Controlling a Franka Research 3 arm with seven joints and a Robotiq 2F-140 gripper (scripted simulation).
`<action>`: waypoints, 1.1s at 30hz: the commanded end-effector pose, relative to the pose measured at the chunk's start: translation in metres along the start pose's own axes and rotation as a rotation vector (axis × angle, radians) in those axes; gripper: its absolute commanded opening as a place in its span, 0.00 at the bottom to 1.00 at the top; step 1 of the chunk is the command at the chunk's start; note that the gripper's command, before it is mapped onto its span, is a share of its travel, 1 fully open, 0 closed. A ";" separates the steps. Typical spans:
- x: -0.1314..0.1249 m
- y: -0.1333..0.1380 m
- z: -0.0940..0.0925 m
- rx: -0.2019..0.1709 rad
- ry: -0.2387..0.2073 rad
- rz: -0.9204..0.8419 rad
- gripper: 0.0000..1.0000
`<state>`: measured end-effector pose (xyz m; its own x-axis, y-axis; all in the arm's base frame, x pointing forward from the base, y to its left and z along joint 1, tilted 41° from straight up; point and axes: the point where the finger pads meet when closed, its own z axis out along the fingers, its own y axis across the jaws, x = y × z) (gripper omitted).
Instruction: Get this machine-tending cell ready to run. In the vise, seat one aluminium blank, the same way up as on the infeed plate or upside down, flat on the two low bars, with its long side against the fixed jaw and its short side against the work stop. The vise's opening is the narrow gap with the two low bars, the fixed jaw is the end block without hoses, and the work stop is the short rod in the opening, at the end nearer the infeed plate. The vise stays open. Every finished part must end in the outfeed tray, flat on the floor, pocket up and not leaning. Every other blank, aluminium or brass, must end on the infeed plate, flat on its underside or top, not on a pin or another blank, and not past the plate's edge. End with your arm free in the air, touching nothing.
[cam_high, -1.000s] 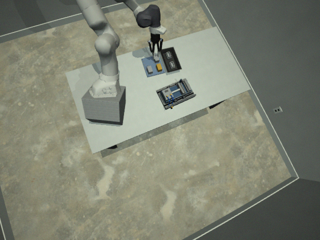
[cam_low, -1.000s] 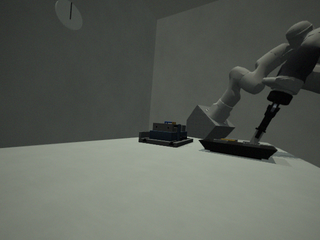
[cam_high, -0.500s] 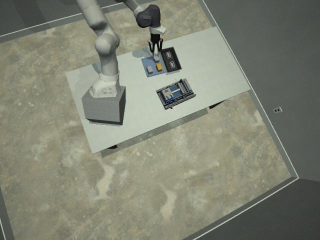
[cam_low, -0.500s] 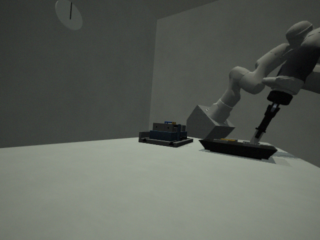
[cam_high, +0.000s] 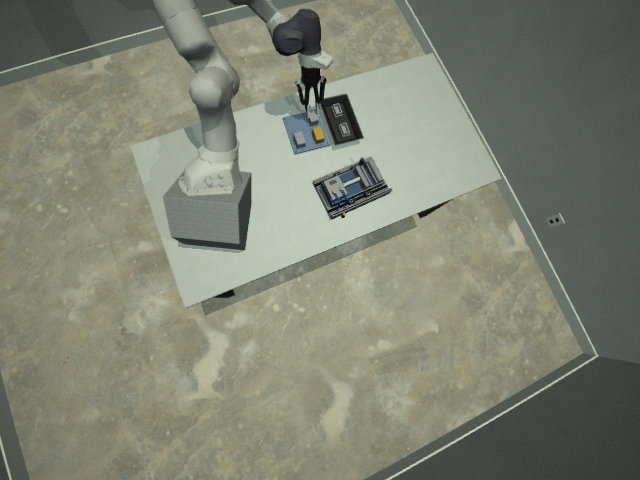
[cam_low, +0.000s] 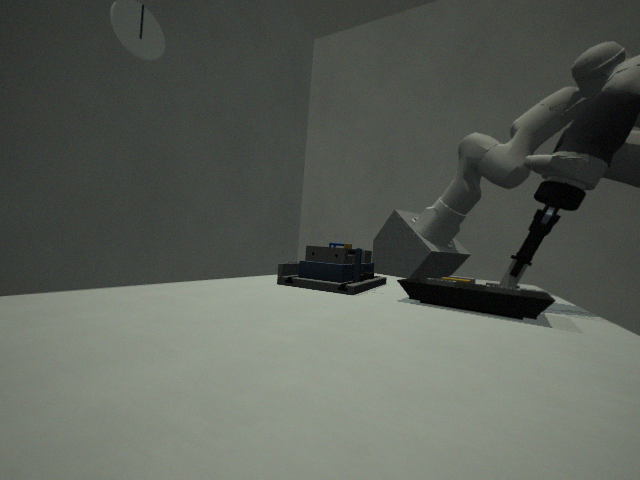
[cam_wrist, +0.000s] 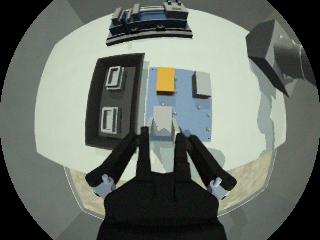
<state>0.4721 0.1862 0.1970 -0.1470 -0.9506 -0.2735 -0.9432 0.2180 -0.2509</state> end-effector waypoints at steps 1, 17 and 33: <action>-0.001 -0.001 0.000 0.003 -0.001 0.005 0.00; -0.001 -0.001 0.000 0.003 -0.001 0.005 0.40; -0.001 -0.001 0.000 0.003 -0.001 0.005 0.40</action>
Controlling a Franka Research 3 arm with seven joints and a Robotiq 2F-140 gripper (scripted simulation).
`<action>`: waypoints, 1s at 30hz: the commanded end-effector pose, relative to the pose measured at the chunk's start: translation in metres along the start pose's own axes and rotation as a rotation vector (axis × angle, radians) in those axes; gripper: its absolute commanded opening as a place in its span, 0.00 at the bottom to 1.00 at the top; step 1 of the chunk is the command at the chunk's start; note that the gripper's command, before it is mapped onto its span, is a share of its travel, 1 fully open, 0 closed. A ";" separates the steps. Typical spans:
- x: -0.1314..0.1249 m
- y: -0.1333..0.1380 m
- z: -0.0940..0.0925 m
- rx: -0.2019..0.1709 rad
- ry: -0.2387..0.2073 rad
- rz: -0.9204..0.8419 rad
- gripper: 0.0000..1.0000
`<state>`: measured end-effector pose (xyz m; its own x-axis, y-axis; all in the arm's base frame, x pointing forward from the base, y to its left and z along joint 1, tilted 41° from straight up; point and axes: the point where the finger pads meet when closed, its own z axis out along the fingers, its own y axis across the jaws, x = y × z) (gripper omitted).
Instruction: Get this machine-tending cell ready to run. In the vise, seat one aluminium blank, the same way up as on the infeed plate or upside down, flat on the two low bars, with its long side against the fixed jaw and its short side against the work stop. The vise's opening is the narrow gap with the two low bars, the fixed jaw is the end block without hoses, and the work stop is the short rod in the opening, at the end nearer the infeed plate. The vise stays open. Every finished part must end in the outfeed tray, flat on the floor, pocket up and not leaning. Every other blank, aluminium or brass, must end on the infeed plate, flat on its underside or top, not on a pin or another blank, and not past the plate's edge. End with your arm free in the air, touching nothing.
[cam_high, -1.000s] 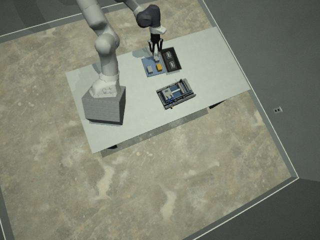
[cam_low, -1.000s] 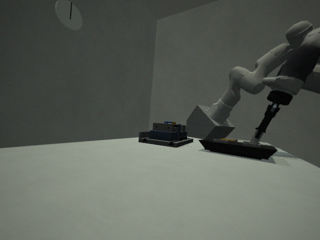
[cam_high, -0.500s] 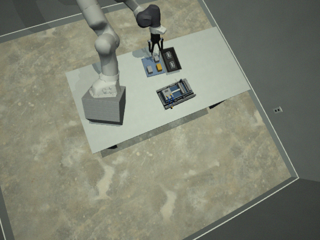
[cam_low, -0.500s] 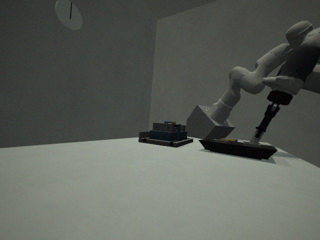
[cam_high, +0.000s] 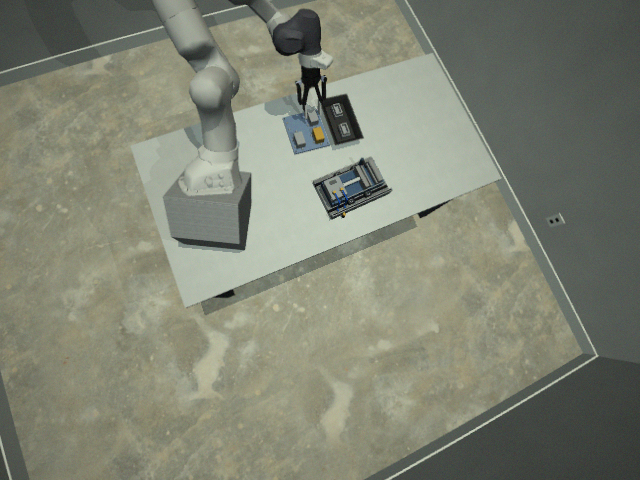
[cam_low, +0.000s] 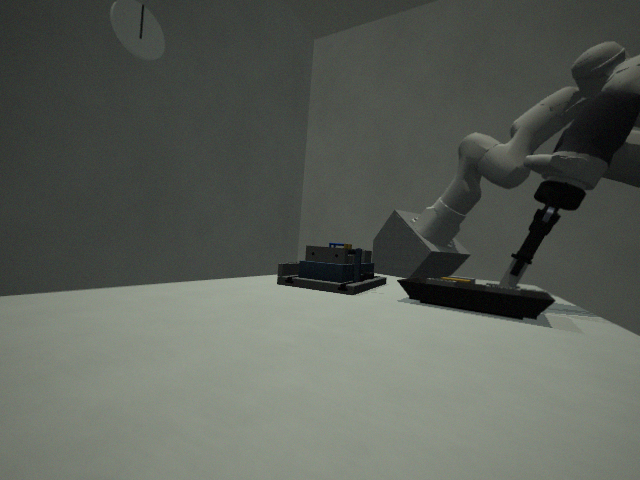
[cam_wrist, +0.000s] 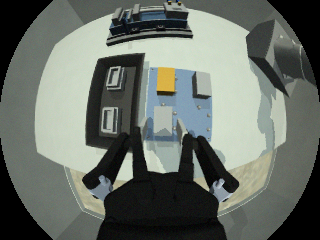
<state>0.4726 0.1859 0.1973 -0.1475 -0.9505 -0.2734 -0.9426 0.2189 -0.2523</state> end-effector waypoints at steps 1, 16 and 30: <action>-0.001 -0.001 0.000 0.002 -0.001 0.005 0.40; 0.006 -0.001 -0.016 0.002 -0.001 0.005 0.40; 0.029 -0.001 -0.073 0.002 -0.001 0.005 0.40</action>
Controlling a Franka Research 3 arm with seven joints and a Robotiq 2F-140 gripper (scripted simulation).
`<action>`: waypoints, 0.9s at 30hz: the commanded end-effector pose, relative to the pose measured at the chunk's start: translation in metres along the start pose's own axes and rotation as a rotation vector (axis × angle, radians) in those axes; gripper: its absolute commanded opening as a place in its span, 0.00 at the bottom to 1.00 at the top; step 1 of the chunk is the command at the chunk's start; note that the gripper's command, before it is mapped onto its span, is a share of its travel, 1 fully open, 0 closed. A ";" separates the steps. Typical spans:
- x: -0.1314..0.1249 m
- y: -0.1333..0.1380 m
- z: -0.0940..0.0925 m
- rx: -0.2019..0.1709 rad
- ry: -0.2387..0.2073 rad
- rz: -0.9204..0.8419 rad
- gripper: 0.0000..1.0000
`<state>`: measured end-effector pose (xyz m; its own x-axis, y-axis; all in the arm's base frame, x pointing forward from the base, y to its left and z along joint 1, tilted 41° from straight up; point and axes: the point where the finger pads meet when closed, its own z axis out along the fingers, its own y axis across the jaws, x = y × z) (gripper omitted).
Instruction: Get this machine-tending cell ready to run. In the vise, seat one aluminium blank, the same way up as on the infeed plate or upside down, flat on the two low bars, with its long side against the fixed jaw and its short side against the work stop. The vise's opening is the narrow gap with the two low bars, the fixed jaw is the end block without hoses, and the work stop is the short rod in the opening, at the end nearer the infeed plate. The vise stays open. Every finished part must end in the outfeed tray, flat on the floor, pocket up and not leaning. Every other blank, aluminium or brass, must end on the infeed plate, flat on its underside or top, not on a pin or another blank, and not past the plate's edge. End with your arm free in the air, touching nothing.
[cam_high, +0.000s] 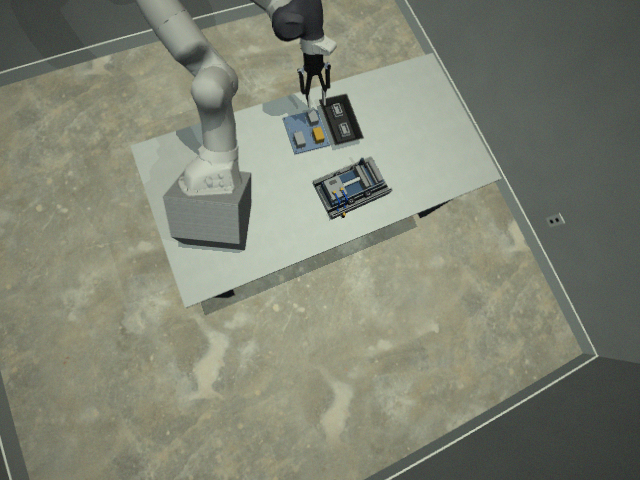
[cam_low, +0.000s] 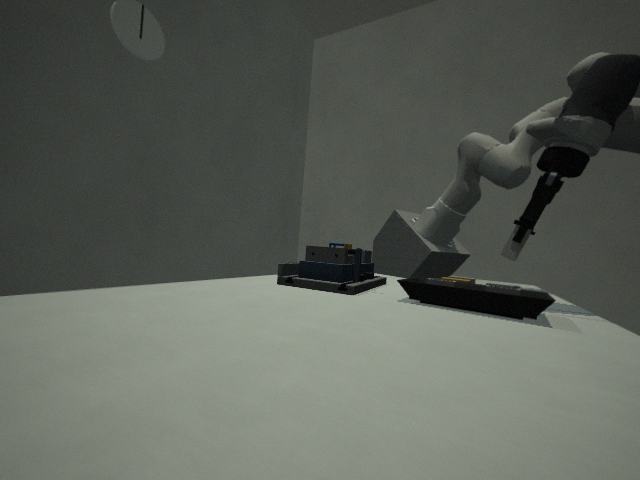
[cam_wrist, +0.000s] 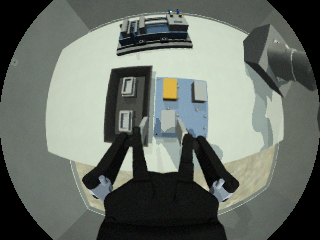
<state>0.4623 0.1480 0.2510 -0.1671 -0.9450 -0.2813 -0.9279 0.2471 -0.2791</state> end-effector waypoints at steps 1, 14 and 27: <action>0.008 0.011 -0.018 -0.034 0.001 -0.017 0.40; 0.030 0.009 -0.071 -0.034 0.001 -0.017 0.40; 0.033 0.008 -0.079 -0.034 0.001 -0.017 0.00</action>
<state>0.4248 0.1020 0.3113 -0.1589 -0.9473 -0.2781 -0.9385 0.2324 -0.2552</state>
